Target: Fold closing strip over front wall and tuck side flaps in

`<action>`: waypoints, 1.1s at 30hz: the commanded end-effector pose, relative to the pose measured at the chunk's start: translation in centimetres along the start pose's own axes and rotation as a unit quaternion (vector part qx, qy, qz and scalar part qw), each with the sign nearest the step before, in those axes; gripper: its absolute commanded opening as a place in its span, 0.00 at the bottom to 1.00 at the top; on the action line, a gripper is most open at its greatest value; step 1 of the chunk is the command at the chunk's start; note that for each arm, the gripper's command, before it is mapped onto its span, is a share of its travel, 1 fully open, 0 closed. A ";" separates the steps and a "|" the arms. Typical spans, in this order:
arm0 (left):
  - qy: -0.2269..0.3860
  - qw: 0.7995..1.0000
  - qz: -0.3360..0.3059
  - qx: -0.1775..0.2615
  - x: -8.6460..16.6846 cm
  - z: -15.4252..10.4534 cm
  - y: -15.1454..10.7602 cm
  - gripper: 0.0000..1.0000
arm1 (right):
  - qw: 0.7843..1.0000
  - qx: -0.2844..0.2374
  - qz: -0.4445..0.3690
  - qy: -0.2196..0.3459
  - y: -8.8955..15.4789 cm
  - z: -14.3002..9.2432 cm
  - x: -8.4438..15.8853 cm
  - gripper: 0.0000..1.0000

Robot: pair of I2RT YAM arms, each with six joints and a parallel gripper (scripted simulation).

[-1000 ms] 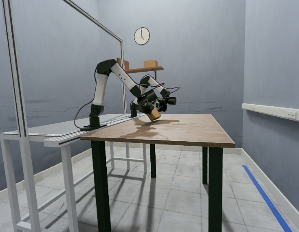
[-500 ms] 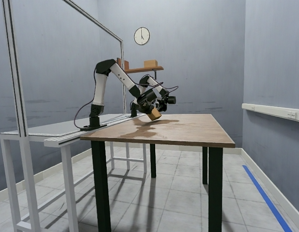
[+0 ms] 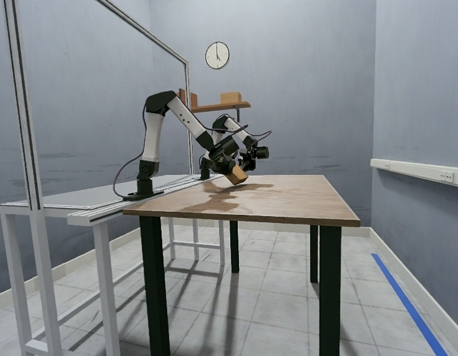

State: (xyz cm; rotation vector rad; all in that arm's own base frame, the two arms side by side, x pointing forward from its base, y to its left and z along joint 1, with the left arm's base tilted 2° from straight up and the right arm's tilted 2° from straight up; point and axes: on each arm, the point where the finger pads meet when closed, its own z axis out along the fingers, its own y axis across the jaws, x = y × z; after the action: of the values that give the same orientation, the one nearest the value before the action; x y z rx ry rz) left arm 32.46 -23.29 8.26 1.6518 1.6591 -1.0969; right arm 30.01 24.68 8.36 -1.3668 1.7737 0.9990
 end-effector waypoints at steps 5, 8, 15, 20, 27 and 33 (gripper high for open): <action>-0.015 0.998 0.052 -0.014 -2.3 0.1 -0.4 0.01 | 0.999 0.012 -0.049 -0.014 0.4 0.0 -1.3 0.01; -0.015 0.998 0.059 -0.018 -2.3 0.0 -0.3 0.01 | 0.998 0.016 -0.056 -0.014 0.4 0.0 -1.3 0.01; -0.015 0.997 0.072 -0.025 -2.3 0.0 -0.3 0.01 | 0.997 0.024 -0.069 -0.014 0.3 0.0 -1.3 0.01; -0.015 0.996 0.085 -0.033 -2.3 0.0 -0.2 0.01 | 0.996 0.031 -0.080 -0.014 0.2 0.0 -1.3 0.01; -0.015 0.994 0.102 -0.041 -2.3 0.0 -0.1 0.01 | 0.995 0.040 -0.095 -0.015 0.1 0.0 -1.3 0.01; -0.015 0.992 0.116 -0.049 -2.3 0.0 0.0 0.01 | 0.993 0.047 -0.107 -0.015 0.0 0.0 -1.4 0.01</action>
State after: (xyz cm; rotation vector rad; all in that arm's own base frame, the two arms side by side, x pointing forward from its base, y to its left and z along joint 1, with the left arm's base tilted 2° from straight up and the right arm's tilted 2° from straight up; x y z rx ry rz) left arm 32.98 -23.30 8.26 1.6826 1.5473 -0.9500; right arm 30.53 24.64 8.28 -1.4184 1.6746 0.8396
